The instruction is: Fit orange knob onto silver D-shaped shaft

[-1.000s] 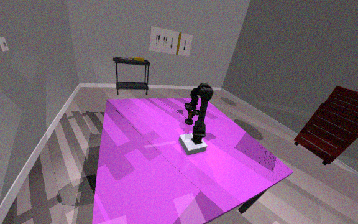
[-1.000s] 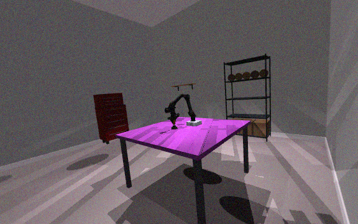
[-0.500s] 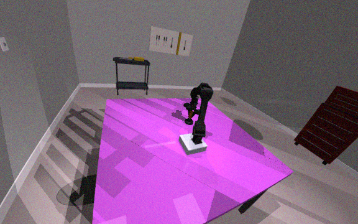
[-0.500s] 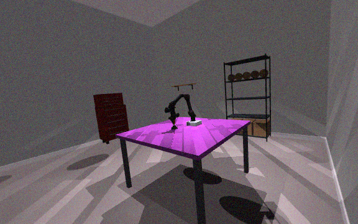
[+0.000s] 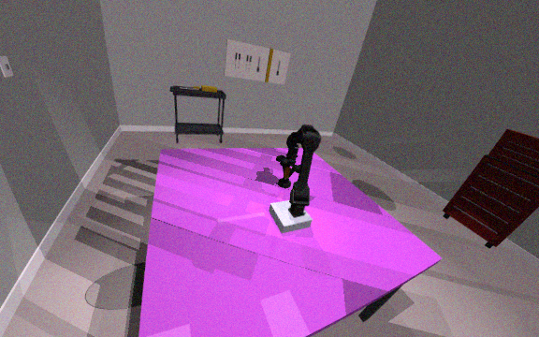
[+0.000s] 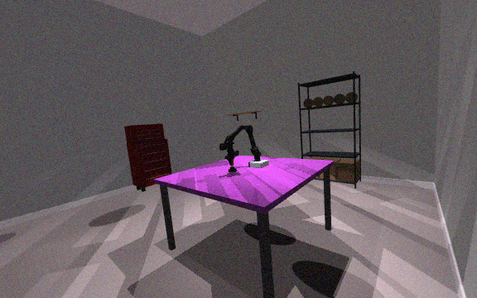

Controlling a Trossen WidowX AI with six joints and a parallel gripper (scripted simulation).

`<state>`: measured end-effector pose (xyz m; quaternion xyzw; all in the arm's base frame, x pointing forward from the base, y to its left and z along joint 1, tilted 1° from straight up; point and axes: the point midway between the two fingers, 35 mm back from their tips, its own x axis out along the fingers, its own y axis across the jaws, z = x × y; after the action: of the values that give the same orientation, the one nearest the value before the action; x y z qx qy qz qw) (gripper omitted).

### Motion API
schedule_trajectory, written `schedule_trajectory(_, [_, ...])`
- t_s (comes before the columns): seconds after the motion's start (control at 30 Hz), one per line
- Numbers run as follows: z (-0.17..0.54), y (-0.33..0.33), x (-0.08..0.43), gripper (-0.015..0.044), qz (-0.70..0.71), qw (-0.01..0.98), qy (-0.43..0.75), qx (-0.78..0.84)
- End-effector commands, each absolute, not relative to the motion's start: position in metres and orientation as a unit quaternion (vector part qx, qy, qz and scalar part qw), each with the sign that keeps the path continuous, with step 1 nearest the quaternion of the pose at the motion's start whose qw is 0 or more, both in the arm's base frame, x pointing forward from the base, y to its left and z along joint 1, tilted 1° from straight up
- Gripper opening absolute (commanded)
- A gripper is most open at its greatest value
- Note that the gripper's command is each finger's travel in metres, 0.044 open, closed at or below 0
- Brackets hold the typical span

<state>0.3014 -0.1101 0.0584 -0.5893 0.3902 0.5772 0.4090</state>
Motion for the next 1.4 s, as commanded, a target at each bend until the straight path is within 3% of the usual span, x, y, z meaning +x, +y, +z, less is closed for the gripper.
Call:
schedule_trajectory(0.0, [0.0583,-0.1103,0.3014,0.0000,0.577,0.408,0.389,-0.591])
schedule_trajectory(0.47, [0.0628,-0.1101,0.3005,0.0000,0.579,0.405,0.387,-0.593])
schedule_trajectory(0.7, [0.0636,-0.1108,0.3028,0.0000,0.615,0.344,0.327,-0.630])
schedule_trajectory(1.37, [0.0583,-0.1103,0.3013,0.0000,0.615,0.344,0.327,-0.630])
